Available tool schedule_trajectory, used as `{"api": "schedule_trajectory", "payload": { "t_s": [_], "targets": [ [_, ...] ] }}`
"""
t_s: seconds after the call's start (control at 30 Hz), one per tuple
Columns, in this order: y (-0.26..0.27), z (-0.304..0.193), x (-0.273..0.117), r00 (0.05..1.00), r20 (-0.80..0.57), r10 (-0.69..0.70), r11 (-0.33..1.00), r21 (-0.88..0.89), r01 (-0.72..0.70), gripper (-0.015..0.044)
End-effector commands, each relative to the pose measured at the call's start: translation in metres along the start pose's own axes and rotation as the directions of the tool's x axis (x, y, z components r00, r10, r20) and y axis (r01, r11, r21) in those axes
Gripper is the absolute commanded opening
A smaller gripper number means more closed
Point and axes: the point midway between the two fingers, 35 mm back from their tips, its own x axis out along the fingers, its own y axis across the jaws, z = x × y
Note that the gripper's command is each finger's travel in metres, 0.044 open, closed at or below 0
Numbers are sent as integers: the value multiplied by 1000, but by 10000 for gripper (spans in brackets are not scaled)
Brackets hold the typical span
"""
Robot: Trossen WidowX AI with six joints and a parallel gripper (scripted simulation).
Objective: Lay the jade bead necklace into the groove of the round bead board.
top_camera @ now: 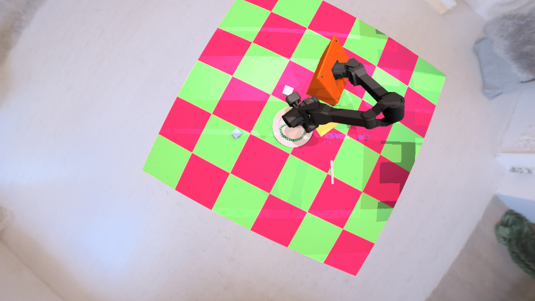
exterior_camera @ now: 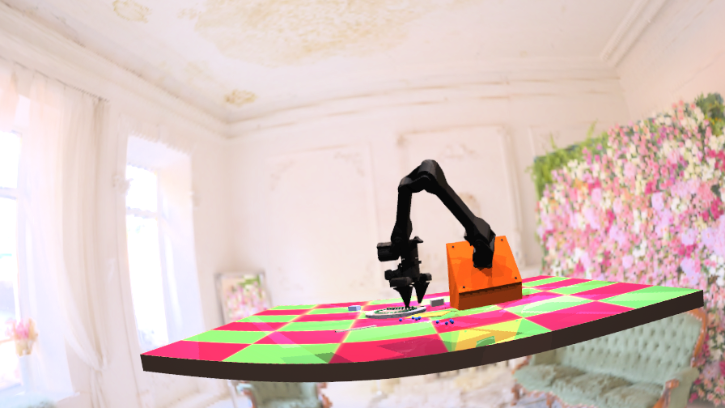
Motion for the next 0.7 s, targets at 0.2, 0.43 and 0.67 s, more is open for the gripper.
{"api": "schedule_trajectory", "payload": {
  "t_s": [0.2,0.43,0.67],
  "targets": [
    [1,71,-22,1000,14,-5,987,-162,7,125],
    [0,100,-33,1000,15,-5,972,-234,8,120],
    [0,100,-17,1000,15,-4,972,-235,7,120]
  ]
}}
